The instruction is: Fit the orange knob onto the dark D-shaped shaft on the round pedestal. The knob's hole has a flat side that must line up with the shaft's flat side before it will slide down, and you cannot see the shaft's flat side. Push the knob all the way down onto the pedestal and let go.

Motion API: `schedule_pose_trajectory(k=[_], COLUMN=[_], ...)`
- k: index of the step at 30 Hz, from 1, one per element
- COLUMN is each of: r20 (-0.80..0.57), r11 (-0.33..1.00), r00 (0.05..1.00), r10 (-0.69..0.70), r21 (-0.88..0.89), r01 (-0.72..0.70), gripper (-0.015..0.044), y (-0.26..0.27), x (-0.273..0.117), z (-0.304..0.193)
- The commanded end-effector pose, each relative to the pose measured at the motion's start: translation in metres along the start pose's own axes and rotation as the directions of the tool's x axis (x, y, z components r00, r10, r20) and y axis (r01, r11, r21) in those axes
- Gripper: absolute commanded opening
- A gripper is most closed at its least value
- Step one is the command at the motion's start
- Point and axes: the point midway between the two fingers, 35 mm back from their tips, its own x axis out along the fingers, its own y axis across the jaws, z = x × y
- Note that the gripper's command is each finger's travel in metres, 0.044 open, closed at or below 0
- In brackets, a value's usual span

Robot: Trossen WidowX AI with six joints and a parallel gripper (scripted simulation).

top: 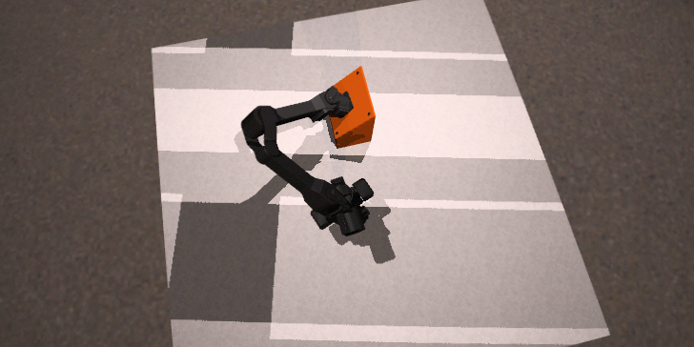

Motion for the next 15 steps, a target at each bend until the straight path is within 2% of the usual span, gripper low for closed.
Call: schedule_pose_trajectory(k=[1,15], r20=[0.0,0.0], r11=[1.0,1.0], r00=[1.0,1.0], r10=[-0.002,-0.002], r21=[-0.007,-0.007], r01=[0.002,0.002], gripper=[0.0,0.0], y=[-0.0002,0.0007], x=[0.0012,0.0014], z=[0.0,0.0005])
